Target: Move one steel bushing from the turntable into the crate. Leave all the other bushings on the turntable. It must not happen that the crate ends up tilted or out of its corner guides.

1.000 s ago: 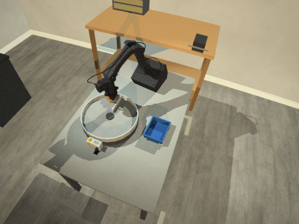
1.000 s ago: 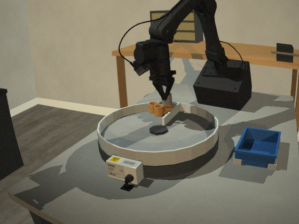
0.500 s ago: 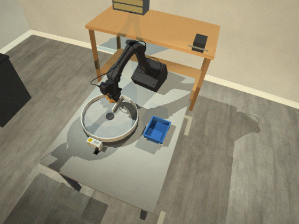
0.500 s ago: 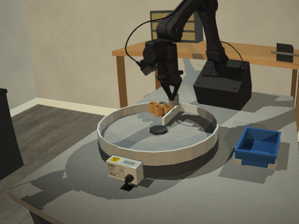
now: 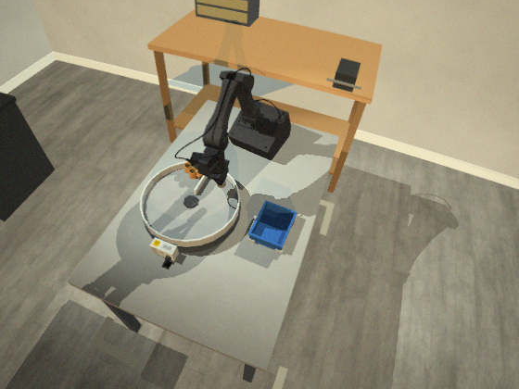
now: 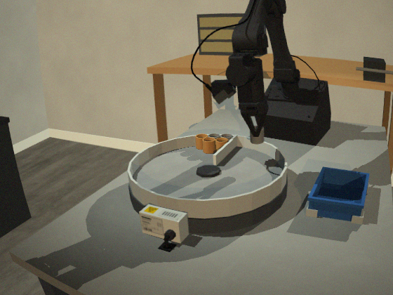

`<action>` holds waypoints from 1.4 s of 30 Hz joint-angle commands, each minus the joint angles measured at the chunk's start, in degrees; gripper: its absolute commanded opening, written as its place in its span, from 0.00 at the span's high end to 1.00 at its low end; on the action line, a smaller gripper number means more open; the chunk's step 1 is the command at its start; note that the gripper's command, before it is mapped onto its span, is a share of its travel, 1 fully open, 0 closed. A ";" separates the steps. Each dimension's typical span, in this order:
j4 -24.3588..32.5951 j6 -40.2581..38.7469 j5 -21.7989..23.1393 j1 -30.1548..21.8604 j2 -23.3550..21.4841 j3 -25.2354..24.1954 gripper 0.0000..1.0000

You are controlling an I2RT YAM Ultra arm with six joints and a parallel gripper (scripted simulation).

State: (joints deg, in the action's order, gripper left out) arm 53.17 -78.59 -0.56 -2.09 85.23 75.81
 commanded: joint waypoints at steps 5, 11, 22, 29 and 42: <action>1.04 -7.46 -6.64 -8.93 2.42 4.17 1.00; 2.43 -13.26 -11.22 -19.20 7.34 9.35 1.00; 7.41 -19.90 -16.52 -31.47 18.76 23.00 1.00; 11.49 -22.16 -18.43 -36.17 25.96 32.78 1.00; 16.36 -23.62 -19.58 -39.34 32.97 43.28 1.00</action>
State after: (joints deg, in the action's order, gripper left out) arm 66.74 -101.36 -18.98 -39.75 117.67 116.07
